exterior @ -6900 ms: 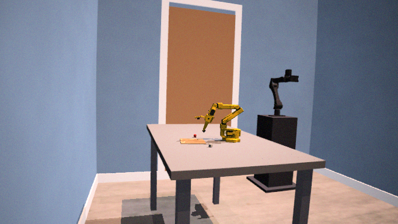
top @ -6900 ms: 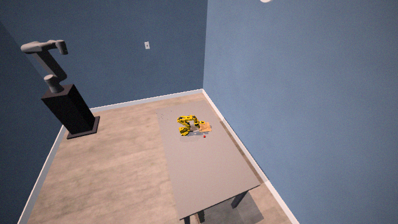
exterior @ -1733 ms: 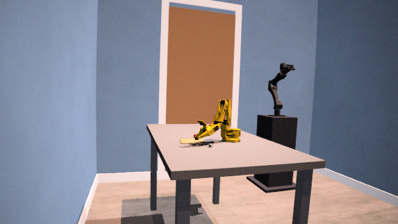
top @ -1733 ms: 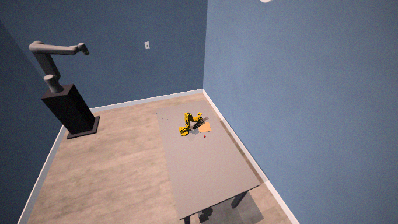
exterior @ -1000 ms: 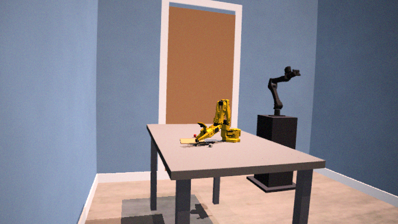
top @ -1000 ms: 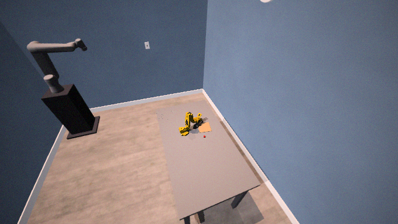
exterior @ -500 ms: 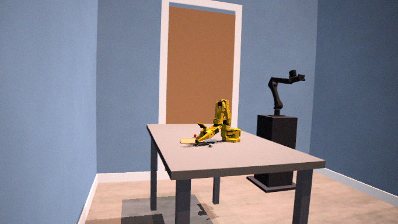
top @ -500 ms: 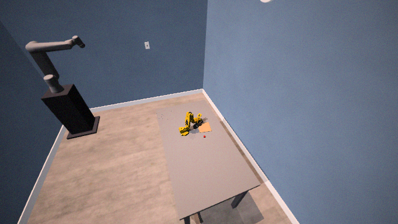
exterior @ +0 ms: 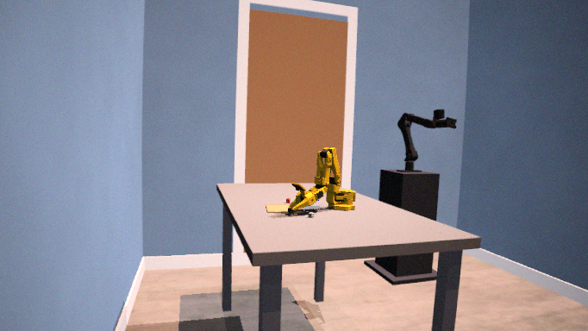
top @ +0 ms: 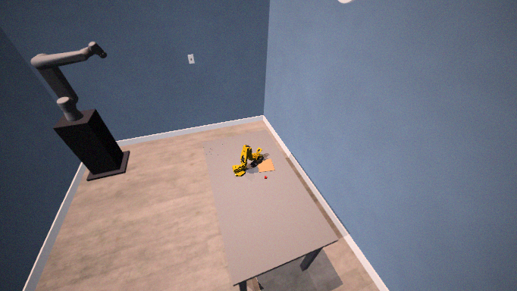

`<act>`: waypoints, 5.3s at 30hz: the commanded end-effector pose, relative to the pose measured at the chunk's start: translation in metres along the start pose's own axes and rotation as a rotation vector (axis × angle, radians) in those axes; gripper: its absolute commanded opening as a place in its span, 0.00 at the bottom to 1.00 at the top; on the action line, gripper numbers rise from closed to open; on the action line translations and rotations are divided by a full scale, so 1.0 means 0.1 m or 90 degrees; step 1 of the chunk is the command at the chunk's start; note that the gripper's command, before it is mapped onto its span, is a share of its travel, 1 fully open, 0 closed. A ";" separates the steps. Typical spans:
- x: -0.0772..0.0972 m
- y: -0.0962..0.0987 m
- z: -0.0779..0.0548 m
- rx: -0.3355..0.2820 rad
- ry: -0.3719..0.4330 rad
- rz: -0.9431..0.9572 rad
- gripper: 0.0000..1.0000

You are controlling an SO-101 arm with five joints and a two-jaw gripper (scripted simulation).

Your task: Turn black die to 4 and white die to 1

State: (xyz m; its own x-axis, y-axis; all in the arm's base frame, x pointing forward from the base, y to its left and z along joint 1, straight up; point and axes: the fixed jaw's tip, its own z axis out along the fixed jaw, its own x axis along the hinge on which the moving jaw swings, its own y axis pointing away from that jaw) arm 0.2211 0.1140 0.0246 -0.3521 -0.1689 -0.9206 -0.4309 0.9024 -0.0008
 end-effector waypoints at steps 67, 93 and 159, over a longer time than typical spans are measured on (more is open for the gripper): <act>0.02 0.03 0.08 -0.006 -0.032 -0.007 0.03; 0.02 0.03 0.08 -0.006 -0.033 -0.007 0.17; -0.45 0.02 -0.13 -0.006 -0.032 -0.007 0.27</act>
State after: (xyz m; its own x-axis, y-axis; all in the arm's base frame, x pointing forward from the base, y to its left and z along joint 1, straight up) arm 0.2242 0.1155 0.0623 -0.3395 -0.1629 -0.9264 -0.4309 0.9024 -0.0008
